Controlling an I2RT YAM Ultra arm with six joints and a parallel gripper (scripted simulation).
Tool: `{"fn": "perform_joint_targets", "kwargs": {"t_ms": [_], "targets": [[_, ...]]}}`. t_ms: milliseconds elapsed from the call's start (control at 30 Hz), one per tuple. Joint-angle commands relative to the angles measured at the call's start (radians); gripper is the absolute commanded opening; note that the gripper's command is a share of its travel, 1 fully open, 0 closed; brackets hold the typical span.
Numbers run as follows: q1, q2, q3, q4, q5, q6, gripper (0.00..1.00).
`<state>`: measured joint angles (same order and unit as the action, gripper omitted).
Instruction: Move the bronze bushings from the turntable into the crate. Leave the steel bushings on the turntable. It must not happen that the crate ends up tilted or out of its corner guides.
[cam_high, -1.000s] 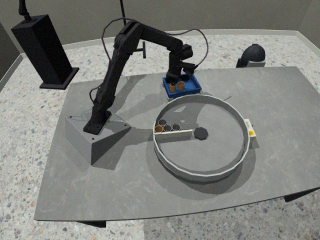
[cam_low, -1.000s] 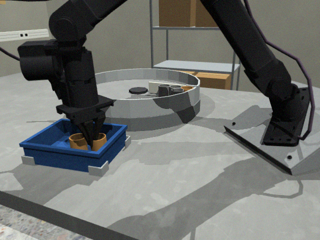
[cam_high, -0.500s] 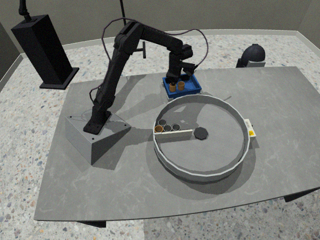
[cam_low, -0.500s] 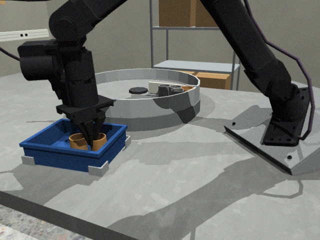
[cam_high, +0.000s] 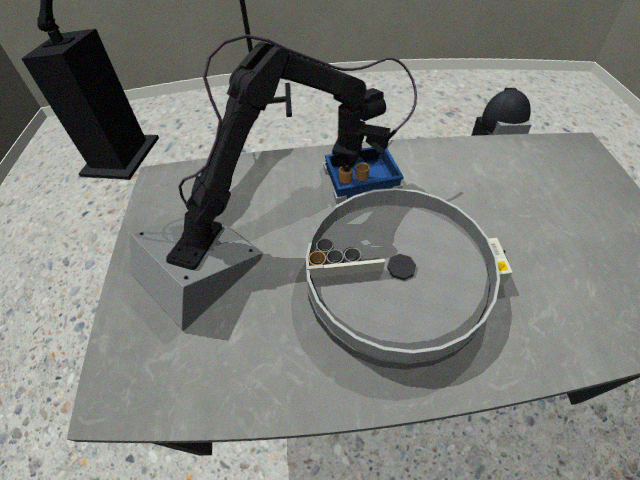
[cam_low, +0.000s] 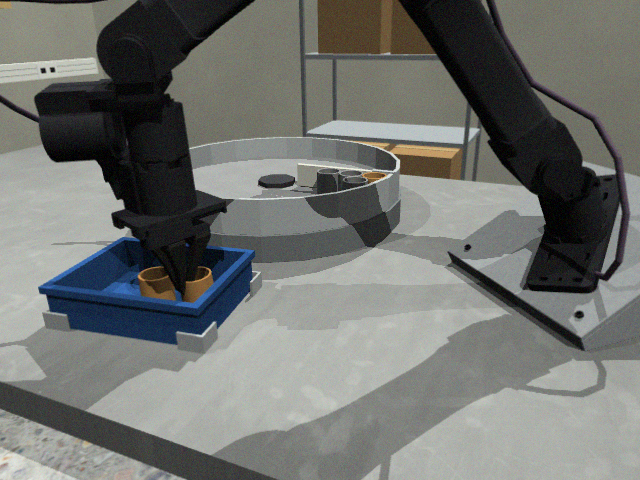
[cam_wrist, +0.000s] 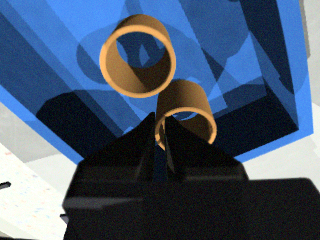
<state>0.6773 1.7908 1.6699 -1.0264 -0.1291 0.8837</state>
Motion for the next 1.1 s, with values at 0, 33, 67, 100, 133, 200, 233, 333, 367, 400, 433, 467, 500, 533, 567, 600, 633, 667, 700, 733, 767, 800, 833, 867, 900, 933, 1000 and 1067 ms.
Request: {"fn": "perform_joint_targets", "kwargs": {"t_ms": [0,33,67,100,133,200,233,333,367,400,433,467,500,533,567,600,633,667,700,733,767,800,833,867,900,933,1000,1067], "targets": [[0.006,-0.005,0.042,0.000,0.017,0.006,0.00],[0.005,-0.011,0.043,0.001,0.017,0.006,0.00],[0.004,-0.009,0.045,0.001,0.017,0.007,0.00],[0.003,-0.003,0.046,0.002,0.018,0.007,0.00],[0.003,0.003,0.046,0.003,0.018,0.007,0.00],[0.004,0.003,0.048,0.004,0.018,0.006,0.00],[0.004,-0.001,0.048,0.003,0.018,0.007,0.00],[0.004,-0.006,0.048,0.002,0.018,0.006,0.00],[0.004,-0.006,0.048,0.002,0.018,0.006,0.00],[0.004,-0.006,0.048,0.002,0.018,0.006,0.00],[0.004,-0.006,0.048,0.002,0.018,0.006,0.00],[0.004,-0.006,0.048,0.002,0.018,0.006,0.00],[0.004,-0.006,0.048,0.002,0.018,0.006,0.00],[0.004,-0.006,0.048,0.002,0.018,0.006,0.00],[0.004,-0.006,0.048,0.002,0.018,0.006,0.00],[0.004,-0.006,0.048,0.002,0.018,0.006,0.00],[0.004,-0.006,0.048,0.002,0.018,0.006,0.00],[0.004,-0.006,0.048,0.002,0.018,0.006,0.00],[0.004,-0.006,0.048,0.002,0.018,0.006,0.00],[0.004,-0.006,0.048,0.002,0.018,0.006,0.00],[0.004,-0.006,0.048,0.002,0.018,0.006,0.00],[0.004,-0.006,0.048,0.002,0.018,0.006,0.00],[0.004,-0.006,0.048,0.002,0.018,0.006,0.00],[0.004,-0.006,0.048,0.002,0.018,0.006,0.00],[0.004,-0.006,0.048,0.002,0.018,0.006,0.00],[0.004,-0.006,0.048,0.002,0.018,0.006,0.00],[0.004,-0.006,0.048,0.002,0.018,0.006,0.00],[0.004,-0.006,0.048,0.002,0.018,0.006,0.00]]}}
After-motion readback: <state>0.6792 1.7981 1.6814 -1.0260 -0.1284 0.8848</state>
